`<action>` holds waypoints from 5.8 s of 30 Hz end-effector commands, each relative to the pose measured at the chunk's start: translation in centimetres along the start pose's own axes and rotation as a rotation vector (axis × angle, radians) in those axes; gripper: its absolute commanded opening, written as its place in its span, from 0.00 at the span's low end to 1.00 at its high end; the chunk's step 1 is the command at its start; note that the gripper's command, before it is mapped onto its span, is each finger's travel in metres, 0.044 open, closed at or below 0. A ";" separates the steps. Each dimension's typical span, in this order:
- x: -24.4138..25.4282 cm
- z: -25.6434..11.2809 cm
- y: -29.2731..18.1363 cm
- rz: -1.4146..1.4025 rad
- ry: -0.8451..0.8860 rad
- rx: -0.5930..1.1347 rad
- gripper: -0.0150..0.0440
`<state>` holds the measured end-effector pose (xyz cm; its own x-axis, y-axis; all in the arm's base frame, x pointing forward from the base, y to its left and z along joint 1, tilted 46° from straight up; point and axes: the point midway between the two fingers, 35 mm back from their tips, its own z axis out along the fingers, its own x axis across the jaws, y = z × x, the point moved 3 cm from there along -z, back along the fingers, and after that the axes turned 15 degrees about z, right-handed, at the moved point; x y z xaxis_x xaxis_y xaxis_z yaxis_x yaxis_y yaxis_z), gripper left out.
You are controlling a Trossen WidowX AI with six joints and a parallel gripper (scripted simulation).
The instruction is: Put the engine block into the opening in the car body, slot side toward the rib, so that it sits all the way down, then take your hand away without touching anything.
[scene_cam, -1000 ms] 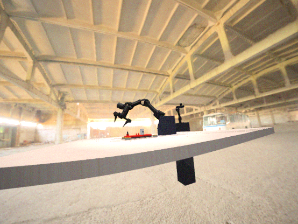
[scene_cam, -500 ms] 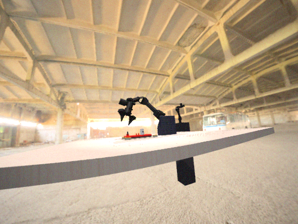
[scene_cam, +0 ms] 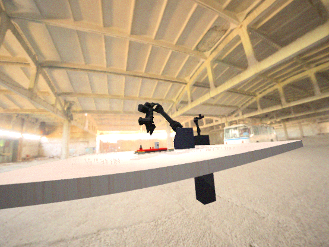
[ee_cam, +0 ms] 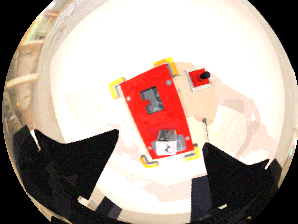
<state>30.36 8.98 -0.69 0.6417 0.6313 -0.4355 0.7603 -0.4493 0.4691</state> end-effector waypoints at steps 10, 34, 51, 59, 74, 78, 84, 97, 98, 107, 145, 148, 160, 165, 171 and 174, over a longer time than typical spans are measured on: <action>-0.9 -0.7 -4.7 -0.258 -0.144 0.027 1.00; -1.9 5.1 -4.6 -0.258 -0.145 0.026 1.00; -2.3 7.9 -4.6 -0.258 -0.145 0.025 1.00; -2.6 9.1 -4.6 -0.258 -0.147 0.024 1.00; -2.7 9.6 -4.7 -0.258 -0.148 0.024 0.56; -2.7 9.6 -4.7 -0.258 -0.148 0.024 0.44; -2.7 9.6 -4.7 -0.258 -0.148 0.024 0.34; -1.6 6.5 -4.2 -0.258 -0.141 0.027 0.25; -1.5 6.3 -4.2 -0.259 -0.141 0.027 0.25; -0.8 3.6 -4.0 -0.259 -0.139 0.028 0.25; -0.5 1.5 -3.1 -0.257 -0.145 0.026 0.25; -0.5 1.5 -3.1 -0.257 -0.145 0.026 0.25; -0.9 1.3 -4.0 -0.269 -0.090 -0.104 0.25; -1.3 1.5 -5.0 -0.282 -0.025 -0.254 0.25; -1.7 2.1 -6.1 -0.296 0.057 -0.436 0.25; -2.0 2.4 -6.5 -0.300 0.096 -0.522 0.25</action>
<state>25.10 9.40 -4.51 0.3947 0.7275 -0.5612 0.8060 0.0191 0.5916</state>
